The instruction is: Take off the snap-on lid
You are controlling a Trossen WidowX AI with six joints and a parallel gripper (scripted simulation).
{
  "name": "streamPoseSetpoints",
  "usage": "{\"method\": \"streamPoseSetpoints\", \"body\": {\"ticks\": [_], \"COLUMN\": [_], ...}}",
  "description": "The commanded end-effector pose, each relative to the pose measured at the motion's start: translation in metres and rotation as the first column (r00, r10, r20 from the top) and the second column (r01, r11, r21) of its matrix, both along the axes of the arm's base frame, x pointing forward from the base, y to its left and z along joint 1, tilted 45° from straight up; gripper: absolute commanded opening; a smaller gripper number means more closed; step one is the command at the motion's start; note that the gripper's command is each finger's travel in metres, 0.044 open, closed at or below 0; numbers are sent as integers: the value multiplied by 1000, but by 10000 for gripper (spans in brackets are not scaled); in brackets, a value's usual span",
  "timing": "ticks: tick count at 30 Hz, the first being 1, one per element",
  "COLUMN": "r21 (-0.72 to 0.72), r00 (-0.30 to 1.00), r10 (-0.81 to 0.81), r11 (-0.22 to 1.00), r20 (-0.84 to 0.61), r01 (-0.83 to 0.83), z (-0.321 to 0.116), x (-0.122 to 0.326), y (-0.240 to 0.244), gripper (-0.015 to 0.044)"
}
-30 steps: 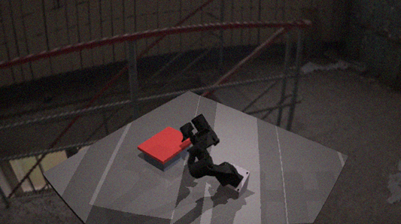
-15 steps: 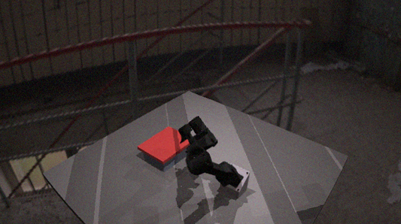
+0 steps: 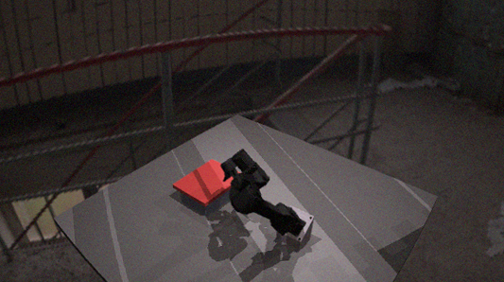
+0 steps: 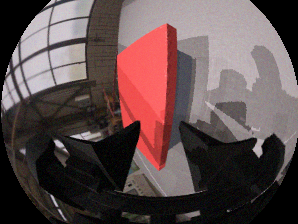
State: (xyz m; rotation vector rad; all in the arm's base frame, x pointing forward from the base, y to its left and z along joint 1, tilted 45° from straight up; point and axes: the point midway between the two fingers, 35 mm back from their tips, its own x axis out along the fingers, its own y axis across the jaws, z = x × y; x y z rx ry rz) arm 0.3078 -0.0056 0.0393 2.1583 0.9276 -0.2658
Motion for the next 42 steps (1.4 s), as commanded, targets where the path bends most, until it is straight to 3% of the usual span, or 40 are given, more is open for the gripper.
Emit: {"method": "streamPoseSetpoints", "body": {"ticks": [1,18,36,40,42], "r21": [2,11,11,11,11], "r00": [1000,1000,1000,1000,1000], "r10": [-4,-7,-7,-7,-7], "r11": [1000,1000,1000,1000,1000], "r20": [-4,4,4,4,4], "r01": [4,7,7,7,7], "z": [-4,-14,-14,-14,-14], "x": [6,21,21,21,21], "y": [5,21,21,21,21], "gripper": [235,235,115,10,0]}}
